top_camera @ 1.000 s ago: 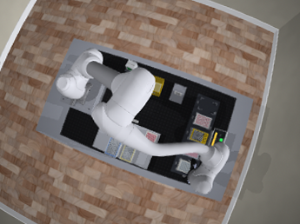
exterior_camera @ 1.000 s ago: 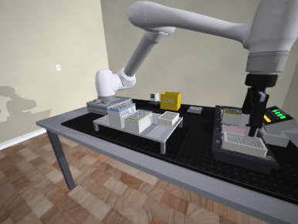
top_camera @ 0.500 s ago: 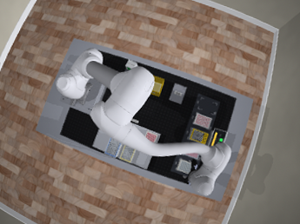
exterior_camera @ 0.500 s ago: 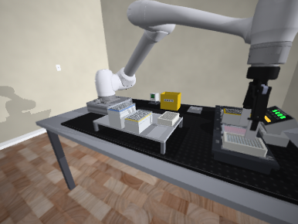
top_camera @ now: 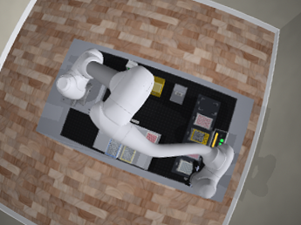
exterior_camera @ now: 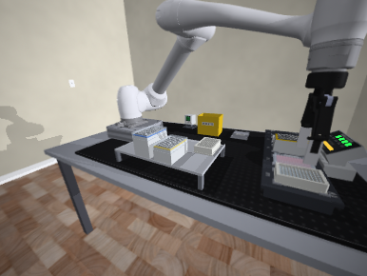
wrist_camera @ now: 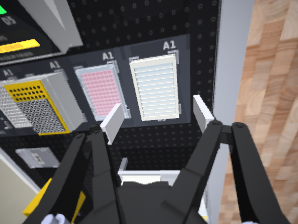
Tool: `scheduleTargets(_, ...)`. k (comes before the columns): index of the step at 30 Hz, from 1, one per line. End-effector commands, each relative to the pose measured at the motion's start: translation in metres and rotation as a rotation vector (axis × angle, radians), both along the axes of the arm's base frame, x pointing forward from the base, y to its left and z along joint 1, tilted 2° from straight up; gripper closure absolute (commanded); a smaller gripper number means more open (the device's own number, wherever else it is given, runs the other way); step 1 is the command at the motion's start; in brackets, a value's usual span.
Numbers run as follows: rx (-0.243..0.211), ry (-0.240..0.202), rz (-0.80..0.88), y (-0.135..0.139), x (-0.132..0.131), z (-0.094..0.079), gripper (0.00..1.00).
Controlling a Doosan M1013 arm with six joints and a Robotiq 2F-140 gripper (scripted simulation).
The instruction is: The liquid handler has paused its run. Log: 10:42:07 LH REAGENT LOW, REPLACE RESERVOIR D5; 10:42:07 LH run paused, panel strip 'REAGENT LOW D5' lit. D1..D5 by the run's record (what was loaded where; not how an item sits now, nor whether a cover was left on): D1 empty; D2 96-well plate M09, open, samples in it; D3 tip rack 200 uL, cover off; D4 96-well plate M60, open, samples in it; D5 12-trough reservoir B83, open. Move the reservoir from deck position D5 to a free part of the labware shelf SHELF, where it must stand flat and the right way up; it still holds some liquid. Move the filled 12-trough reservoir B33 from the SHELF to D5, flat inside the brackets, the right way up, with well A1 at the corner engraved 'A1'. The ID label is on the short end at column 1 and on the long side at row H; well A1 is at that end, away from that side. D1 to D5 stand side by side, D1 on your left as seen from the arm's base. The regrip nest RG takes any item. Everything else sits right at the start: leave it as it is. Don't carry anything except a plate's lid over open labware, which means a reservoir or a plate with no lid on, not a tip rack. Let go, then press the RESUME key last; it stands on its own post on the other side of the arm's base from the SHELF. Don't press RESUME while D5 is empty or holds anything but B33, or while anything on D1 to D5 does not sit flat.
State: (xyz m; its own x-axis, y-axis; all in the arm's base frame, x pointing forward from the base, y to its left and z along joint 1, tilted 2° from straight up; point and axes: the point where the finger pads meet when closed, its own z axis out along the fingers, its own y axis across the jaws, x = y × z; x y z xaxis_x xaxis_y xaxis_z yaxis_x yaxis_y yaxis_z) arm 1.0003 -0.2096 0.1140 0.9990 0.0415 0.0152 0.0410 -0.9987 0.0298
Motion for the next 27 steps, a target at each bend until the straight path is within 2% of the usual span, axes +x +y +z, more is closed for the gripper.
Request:
scheduleTargets(1,-0.001,-0.008,0.001,0.0,0.002,0.014,0.23)
scheduleTargets(27,-0.001,-0.008,0.001,0.001,0.001,0.053,0.23)
